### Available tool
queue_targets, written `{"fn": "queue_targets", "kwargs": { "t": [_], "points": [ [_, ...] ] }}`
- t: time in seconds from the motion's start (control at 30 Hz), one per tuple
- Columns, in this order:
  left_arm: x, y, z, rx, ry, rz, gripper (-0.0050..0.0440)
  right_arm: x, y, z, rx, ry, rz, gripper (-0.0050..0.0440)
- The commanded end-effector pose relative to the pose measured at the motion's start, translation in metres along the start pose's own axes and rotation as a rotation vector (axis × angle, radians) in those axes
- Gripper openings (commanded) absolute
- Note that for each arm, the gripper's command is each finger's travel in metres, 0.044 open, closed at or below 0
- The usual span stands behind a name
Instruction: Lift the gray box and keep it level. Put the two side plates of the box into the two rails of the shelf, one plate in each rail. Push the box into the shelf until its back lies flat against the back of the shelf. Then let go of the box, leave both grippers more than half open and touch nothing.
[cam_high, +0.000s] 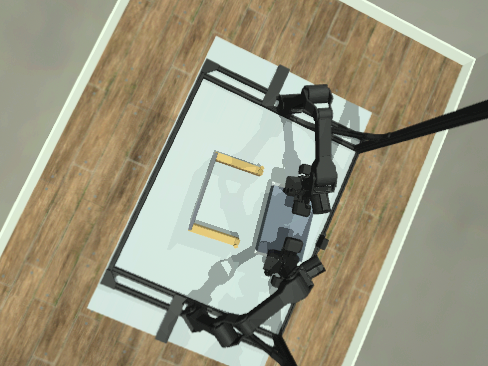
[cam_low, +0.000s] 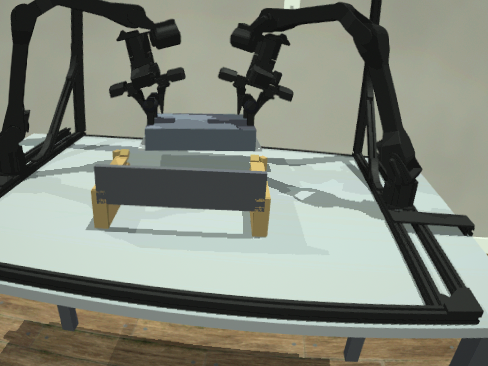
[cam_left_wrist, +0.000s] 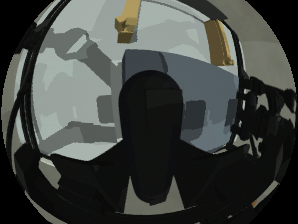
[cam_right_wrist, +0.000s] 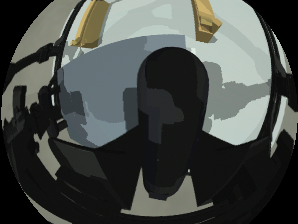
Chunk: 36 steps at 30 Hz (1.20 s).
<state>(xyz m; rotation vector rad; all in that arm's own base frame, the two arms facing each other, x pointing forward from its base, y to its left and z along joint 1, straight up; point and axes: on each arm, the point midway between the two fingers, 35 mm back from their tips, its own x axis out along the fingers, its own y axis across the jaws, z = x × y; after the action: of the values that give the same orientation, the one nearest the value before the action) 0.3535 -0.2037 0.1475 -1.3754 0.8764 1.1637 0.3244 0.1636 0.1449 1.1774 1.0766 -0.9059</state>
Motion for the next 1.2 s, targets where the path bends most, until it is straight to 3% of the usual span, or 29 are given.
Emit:
{"fn": "queue_targets", "kwargs": {
  "t": [0.0, 0.4, 0.7, 1.17],
  "points": [
    [-0.015, -0.011, -0.002, -0.008, 0.023, -0.034, 0.0, -0.017, 0.01, 0.001, 0.001, 0.012, 0.043, 0.0],
    [-0.043, -0.024, 0.038, 0.019, 0.031, -0.035, 0.0, -0.051, 0.006, 0.027, 0.027, 0.004, 0.042, 0.0],
    [-0.044, -0.029, 0.059, 0.042, 0.038, -0.037, 0.0, -0.056, 0.001, 0.04, 0.05, -0.002, 0.041, 0.0],
    [-0.044, -0.03, 0.059, 0.043, 0.038, -0.037, 0.0, -0.057, 0.001, 0.04, 0.051, -0.002, 0.041, 0.0]
  ]
}}
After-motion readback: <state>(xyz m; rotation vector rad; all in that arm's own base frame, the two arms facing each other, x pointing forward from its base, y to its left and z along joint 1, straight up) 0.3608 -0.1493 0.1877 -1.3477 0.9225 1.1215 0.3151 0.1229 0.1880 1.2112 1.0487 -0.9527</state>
